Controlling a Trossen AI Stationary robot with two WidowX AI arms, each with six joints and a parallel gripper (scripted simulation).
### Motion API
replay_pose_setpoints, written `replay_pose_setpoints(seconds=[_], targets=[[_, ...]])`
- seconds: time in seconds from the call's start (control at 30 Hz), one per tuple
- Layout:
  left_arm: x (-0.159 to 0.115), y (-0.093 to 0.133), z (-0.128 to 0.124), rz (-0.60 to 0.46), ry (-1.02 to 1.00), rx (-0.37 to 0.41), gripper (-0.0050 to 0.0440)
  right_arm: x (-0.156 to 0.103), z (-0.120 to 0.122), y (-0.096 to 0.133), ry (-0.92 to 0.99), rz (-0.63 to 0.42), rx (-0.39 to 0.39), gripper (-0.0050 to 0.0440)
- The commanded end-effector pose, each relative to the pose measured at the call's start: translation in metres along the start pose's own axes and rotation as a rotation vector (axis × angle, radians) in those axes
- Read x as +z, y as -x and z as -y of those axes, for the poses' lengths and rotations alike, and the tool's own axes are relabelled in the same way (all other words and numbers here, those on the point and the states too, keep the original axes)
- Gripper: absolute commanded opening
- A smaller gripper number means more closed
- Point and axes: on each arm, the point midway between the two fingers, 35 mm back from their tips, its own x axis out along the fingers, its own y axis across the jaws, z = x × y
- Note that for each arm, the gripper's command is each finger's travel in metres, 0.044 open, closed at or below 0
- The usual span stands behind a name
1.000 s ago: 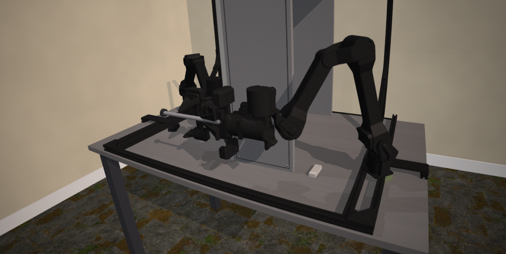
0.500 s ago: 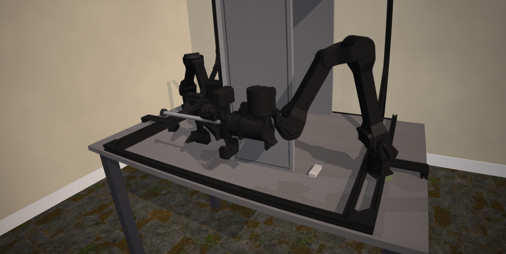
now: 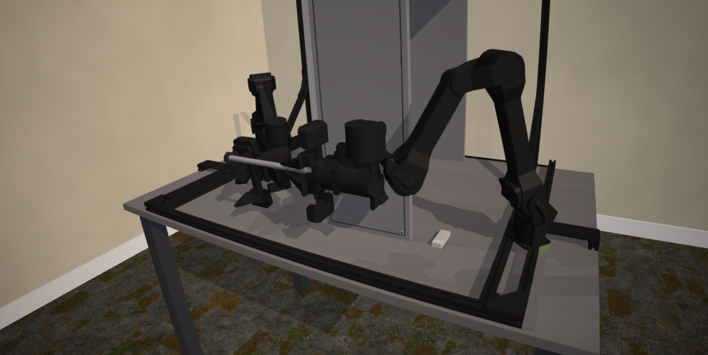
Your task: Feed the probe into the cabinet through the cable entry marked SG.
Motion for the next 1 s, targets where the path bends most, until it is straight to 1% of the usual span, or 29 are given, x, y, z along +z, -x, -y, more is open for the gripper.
replay_pose_setpoints(seconds=[0.0,0.27,0.4,0.83,0.9,0.97], targets=[[-0.001,0.000,0.001,-0.003,-0.001,-0.001,0.0000,-0.004,0.002,-0.005,-0.046,0.023,0.011,0.0440],[-0.001,0.000,0.001,-0.003,-0.001,-0.001,0.0000,-0.006,0.002,-0.018,-0.178,0.087,0.047,0.0440],[-0.001,0.000,0.001,-0.003,-0.001,-0.001,0.0000,-0.007,0.002,-0.021,-0.214,0.103,0.058,0.0440],[-0.001,0.000,0.001,-0.003,-0.001,-0.001,0.0000,-0.011,0.001,-0.040,-0.477,0.213,0.156,0.0440],[-0.001,0.000,0.001,-0.003,-0.001,-0.001,0.0000,-0.011,0.001,-0.040,-0.477,0.213,0.156,0.0440],[-0.001,0.000,0.001,-0.003,-0.001,-0.001,0.0000,-0.012,0.001,-0.042,-0.521,0.229,0.175,0.0440]])
